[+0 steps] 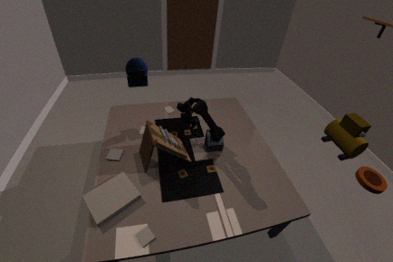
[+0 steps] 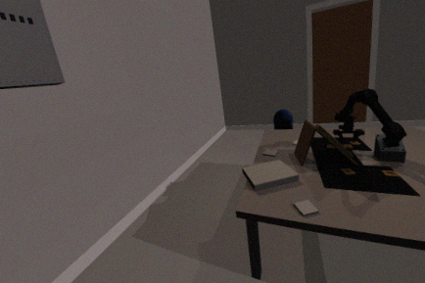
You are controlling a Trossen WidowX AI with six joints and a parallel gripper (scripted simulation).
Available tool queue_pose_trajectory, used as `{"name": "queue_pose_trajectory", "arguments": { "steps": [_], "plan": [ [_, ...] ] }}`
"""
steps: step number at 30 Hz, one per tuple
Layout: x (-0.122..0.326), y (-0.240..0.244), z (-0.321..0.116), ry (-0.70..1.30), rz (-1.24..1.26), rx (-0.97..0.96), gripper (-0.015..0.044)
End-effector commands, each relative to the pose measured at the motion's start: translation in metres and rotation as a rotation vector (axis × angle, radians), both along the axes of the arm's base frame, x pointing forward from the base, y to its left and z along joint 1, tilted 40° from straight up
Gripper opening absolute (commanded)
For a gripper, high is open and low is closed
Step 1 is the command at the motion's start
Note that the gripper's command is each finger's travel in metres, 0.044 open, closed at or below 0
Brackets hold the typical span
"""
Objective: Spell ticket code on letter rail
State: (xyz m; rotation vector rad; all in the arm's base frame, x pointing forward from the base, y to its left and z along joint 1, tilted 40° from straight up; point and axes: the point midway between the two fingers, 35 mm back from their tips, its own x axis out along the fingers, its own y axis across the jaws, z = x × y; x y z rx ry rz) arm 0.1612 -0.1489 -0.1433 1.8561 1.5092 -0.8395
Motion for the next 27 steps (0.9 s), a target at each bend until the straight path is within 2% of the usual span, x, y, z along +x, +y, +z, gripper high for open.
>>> {"name": "queue_pose_trajectory", "arguments": {
  "steps": [1,27],
  "plan": [
    [-0.001,0.01,-0.008,0.005,-0.004,0.013,0.034],
    [0.001,0.022,-0.022,0.005,-0.004,0.014,0.034]
  ]
}}
